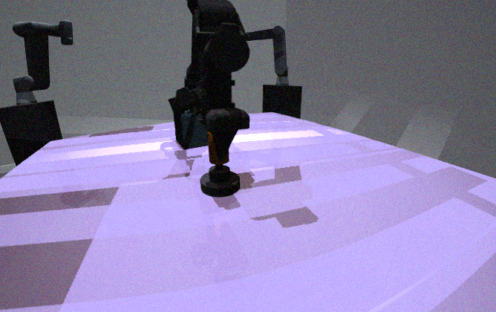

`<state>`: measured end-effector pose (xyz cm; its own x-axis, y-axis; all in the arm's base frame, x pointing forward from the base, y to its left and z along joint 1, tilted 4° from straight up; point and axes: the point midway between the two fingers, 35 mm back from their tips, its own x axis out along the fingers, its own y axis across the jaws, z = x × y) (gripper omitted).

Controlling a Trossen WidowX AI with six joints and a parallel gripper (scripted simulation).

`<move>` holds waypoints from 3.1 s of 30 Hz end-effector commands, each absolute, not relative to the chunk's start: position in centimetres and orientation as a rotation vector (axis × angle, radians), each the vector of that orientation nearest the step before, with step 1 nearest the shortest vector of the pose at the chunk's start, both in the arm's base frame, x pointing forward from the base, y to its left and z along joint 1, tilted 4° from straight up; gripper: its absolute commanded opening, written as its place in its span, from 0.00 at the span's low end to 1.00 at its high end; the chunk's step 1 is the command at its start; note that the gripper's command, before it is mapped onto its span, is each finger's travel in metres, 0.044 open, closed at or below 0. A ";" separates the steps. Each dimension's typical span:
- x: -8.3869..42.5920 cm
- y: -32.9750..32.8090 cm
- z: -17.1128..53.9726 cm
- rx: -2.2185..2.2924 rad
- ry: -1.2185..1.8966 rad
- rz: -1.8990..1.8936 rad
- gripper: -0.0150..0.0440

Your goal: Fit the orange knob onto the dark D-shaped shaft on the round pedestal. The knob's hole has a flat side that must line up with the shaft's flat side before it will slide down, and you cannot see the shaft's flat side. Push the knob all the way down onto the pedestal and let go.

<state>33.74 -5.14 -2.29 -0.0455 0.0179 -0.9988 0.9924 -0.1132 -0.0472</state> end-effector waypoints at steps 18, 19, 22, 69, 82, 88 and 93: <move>33.4 -5.1 -2.5 1.285 1.197 -1.325 0.25; 33.4 -5.1 -2.5 1.285 1.197 -1.325 0.25; 33.5 -5.1 -2.5 1.285 1.197 -1.325 0.25; 33.3 -5.0 -2.5 1.432 1.080 -1.481 0.25; 33.5 -5.1 -2.5 1.432 1.080 -1.481 0.25; 33.7 -5.1 -2.0 1.432 1.080 -1.481 0.25; 33.8 -5.1 -2.0 1.518 1.002 -1.572 0.25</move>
<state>33.48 -5.07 -2.21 -0.0525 0.0189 -0.9984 0.9271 -0.3705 -0.0557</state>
